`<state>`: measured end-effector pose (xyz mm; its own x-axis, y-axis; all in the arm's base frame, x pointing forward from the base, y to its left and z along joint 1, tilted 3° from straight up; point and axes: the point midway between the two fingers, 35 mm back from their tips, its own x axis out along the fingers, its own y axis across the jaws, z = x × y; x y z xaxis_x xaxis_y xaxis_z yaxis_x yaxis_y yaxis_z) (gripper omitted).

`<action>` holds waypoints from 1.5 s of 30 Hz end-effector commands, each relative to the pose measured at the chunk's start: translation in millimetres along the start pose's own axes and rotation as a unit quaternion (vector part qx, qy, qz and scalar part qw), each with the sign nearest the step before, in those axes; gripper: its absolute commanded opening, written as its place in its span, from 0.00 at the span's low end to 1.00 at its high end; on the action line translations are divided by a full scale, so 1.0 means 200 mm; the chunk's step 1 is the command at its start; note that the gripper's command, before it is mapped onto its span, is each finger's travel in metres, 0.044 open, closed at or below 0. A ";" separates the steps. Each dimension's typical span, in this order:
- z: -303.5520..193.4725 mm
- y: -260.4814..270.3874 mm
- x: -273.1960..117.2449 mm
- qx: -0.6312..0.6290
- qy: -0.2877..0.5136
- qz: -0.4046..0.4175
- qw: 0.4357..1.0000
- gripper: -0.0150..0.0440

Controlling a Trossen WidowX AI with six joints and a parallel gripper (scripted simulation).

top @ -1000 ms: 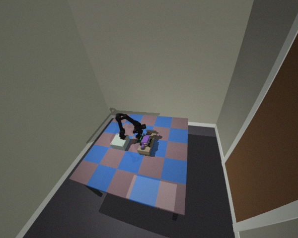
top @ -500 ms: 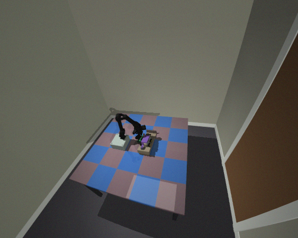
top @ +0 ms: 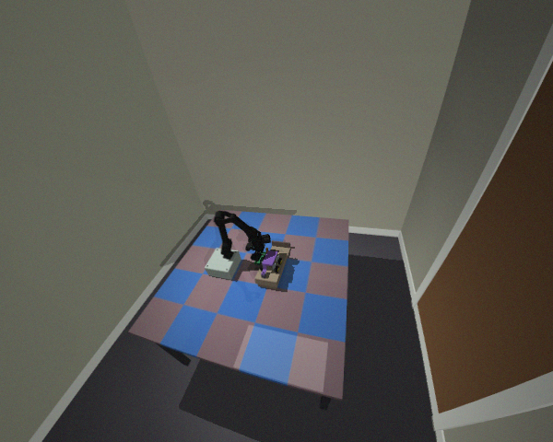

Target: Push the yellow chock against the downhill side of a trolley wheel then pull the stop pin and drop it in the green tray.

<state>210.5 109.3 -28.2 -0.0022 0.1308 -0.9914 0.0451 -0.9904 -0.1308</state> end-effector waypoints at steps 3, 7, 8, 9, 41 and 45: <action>0.00 0.02 0.01 -0.002 -0.001 -0.003 1.000 0.58; 0.00 0.03 0.02 -0.002 -0.001 -0.003 1.000 0.58; 0.00 0.04 0.02 -0.002 -0.001 -0.003 1.000 0.58; 0.00 0.04 0.02 -0.002 -0.001 -0.003 1.000 0.58; 0.00 0.09 0.05 0.000 -0.001 -0.002 1.000 0.83; 0.00 0.09 0.03 -0.001 -0.001 -0.002 1.000 0.83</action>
<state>210.4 92.0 -40.2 -0.0078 0.1341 -0.9909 0.0460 -0.9899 -0.1344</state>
